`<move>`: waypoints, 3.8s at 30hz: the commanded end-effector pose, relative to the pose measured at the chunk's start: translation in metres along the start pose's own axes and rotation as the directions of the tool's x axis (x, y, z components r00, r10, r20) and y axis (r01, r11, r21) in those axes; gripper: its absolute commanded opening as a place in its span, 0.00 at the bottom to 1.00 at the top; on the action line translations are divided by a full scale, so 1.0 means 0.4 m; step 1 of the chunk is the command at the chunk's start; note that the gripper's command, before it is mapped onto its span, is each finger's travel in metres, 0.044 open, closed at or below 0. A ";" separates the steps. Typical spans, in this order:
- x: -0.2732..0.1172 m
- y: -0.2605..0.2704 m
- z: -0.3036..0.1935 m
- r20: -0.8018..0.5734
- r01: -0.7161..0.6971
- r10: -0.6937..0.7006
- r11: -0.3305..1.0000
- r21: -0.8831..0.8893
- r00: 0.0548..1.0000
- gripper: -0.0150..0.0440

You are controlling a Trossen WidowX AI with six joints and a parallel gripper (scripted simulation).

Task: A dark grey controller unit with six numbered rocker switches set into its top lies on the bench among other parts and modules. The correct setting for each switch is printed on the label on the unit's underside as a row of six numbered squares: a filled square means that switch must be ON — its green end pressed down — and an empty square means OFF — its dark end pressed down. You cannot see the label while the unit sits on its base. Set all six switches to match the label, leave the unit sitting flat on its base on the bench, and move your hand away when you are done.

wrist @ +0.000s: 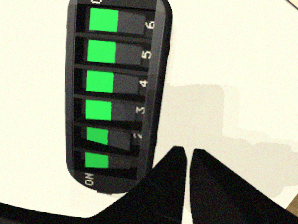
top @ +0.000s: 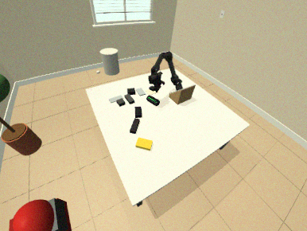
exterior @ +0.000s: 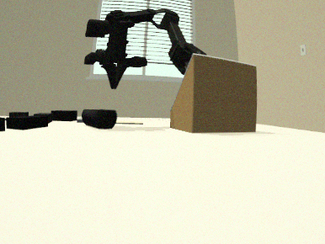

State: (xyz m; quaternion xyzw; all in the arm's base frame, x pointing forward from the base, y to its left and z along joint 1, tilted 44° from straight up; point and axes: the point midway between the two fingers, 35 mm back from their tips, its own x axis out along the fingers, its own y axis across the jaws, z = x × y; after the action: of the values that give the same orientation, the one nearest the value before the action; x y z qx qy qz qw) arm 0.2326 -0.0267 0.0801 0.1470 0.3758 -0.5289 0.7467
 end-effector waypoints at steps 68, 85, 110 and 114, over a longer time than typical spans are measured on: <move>0.231 -0.034 0.129 0.001 -0.292 0.292 0.956 0.000 0.956 0.25; 0.261 -0.033 0.129 0.003 -0.292 0.292 0.956 -0.001 0.956 0.25; 0.261 -0.008 0.129 0.003 -0.292 0.292 0.956 0.000 0.956 0.25; 0.260 -0.005 0.129 0.003 -0.292 0.292 0.956 0.000 0.956 0.25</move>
State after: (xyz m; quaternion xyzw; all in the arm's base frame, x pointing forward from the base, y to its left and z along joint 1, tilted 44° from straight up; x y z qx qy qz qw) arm 0.2656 -0.1304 0.0394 0.1980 0.3523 -0.4131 0.8161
